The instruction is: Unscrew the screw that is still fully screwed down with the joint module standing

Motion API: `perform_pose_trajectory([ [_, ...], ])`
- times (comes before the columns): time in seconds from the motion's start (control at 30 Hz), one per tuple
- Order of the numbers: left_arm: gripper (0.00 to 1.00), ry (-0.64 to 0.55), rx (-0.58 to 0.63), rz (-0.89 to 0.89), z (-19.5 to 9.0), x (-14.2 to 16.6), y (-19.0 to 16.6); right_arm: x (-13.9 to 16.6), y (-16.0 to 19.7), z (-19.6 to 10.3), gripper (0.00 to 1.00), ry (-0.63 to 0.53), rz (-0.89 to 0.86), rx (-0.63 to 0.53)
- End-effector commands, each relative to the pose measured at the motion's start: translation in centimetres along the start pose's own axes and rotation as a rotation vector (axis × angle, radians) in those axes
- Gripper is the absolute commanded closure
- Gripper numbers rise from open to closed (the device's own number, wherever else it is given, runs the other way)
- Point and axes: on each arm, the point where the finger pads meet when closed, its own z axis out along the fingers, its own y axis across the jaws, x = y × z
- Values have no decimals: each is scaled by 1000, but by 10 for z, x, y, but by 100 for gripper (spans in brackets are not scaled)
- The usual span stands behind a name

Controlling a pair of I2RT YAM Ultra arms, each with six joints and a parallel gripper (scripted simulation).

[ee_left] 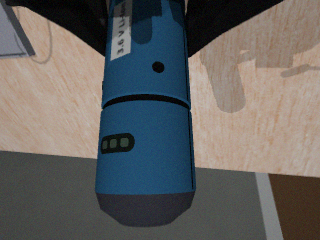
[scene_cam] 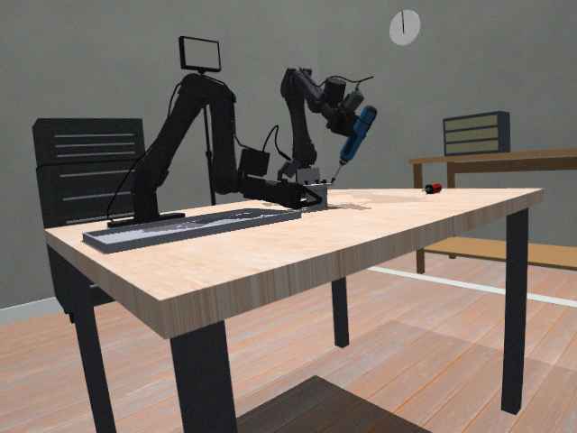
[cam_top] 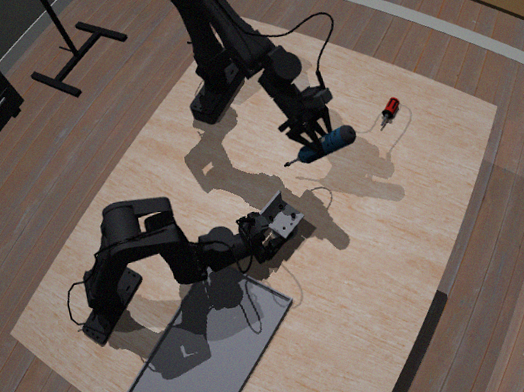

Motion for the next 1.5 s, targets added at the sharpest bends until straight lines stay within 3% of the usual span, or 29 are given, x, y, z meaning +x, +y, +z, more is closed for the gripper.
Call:
perform_pose_trajectory([
  [0.0,58,-110,15,-33,-7,-46,-5,-2,0,1,41,-1,3,3],
  [0.07,58,-50,-20,-54,1,-32,7,-2,0,1,41,-1,3,3],
  [0.3,58,5,-84,-125,5,-28,31,-2,0,1,41,-1,3,3],
  [0.4,58,-46,-72,-132,-4,-45,29,-2,0,1,41,-1,3,3],
  [0.53,58,-38,-79,-143,-4,-44,31,-2,0,1,41,-1,3,3],
  [0.63,58,41,-130,-179,6,-24,48,-2,0,1,41,-1,3,3],
  [0.9,58,97,-204,-265,6,-18,75,-2,0,1,41,-1,3,3],
  [0.97,58,41,-184,-261,-2,-35,70,-2,0,1,41,-1,3,3],
  [1.1,58,47,-190,-272,-2,-34,72,-2,0,1,41,-1,3,3],
  [1.2,58,124,-242,-311,4,-14,88,-2,0,1,41,-1,3,3],
  [1.47,58,177,-317,-403,1,-6,114,-2,0,1,41,-1,3,3],
])
